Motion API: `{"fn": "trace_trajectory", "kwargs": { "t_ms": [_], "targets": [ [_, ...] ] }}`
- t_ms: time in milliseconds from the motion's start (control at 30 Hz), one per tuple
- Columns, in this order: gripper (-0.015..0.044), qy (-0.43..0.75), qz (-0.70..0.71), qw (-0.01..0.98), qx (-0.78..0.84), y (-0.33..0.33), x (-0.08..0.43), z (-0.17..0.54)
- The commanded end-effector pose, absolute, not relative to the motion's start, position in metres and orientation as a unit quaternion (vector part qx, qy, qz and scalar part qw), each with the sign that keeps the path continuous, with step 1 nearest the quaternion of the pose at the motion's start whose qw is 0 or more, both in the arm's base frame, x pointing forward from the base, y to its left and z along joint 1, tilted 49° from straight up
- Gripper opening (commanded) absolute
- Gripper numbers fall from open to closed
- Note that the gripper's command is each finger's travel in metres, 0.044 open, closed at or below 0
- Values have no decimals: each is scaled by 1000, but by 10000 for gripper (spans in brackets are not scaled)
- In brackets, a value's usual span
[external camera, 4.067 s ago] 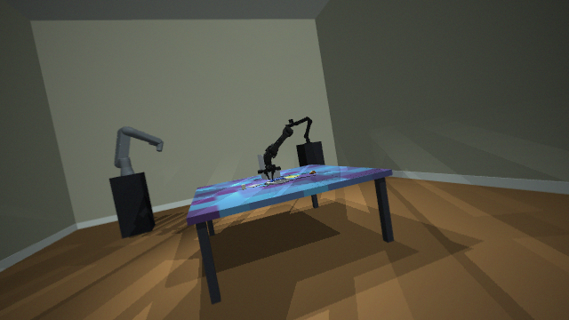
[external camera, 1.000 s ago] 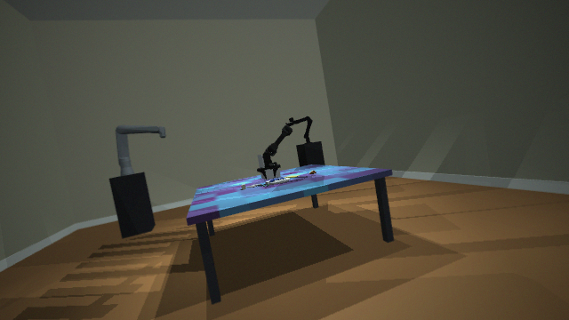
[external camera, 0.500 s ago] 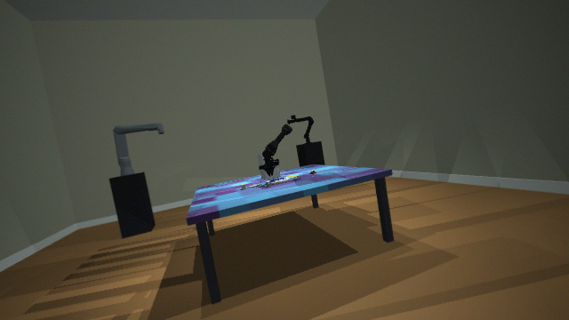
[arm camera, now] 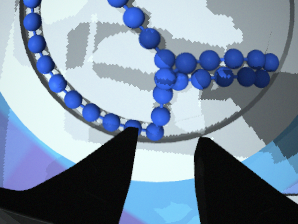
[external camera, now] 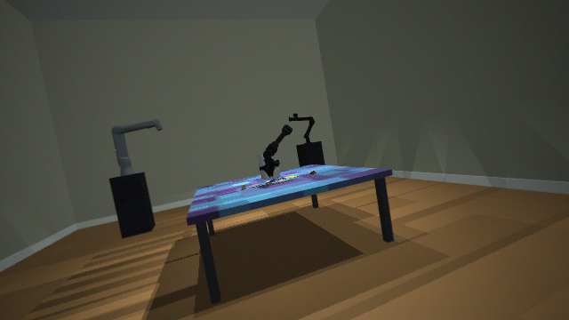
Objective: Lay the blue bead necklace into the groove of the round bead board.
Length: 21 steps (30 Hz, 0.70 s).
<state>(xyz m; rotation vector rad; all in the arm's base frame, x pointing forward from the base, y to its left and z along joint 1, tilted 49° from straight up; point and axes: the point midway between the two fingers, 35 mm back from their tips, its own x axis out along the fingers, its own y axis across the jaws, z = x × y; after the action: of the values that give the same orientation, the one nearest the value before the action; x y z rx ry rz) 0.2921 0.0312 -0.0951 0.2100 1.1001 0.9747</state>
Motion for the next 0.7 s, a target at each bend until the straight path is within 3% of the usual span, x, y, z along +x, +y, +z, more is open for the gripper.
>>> {"fn": "trace_trajectory", "kwargs": {
  "t_ms": [0,667],
  "targets": [
    [120,501,444,737,96,34,293,-98],
    [120,504,445,734,98,55,293,-115]
  ]
}}
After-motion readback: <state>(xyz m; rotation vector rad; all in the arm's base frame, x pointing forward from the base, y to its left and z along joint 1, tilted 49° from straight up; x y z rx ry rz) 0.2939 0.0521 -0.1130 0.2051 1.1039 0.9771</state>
